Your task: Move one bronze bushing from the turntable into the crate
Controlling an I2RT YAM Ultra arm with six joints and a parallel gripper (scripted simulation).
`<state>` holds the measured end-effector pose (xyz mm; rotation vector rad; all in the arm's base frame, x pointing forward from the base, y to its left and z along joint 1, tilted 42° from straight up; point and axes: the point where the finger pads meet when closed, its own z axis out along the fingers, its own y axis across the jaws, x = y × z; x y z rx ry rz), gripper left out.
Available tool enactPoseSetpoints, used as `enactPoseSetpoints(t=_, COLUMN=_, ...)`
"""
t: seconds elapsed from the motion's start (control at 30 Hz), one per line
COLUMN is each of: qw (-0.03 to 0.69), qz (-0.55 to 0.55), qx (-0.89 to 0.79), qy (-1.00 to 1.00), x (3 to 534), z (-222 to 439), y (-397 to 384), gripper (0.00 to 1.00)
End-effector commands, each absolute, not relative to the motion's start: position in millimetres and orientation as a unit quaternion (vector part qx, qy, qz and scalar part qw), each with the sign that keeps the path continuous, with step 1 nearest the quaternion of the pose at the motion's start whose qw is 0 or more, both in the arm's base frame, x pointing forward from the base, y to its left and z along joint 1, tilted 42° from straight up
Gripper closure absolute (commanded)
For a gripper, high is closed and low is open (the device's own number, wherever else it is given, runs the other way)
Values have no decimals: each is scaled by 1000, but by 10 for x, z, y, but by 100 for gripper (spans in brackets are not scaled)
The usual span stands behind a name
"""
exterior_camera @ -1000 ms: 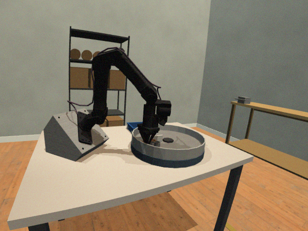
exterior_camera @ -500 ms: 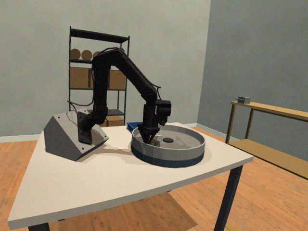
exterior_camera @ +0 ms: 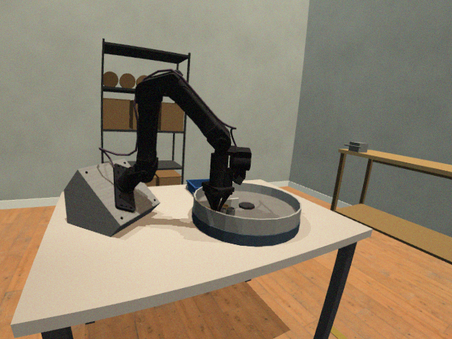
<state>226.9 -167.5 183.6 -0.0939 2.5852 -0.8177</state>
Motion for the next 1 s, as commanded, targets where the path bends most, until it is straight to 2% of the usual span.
enactPoseSetpoints(t=0.0, qw=202, qz=-283, qx=-42, qy=937, x=2271, z=1710, y=-1655, gripper=87)
enactPoseSetpoints(t=0.97, qw=217, qz=-290, qx=-41, qy=931, x=2265, z=1785, y=-1646, gripper=87)
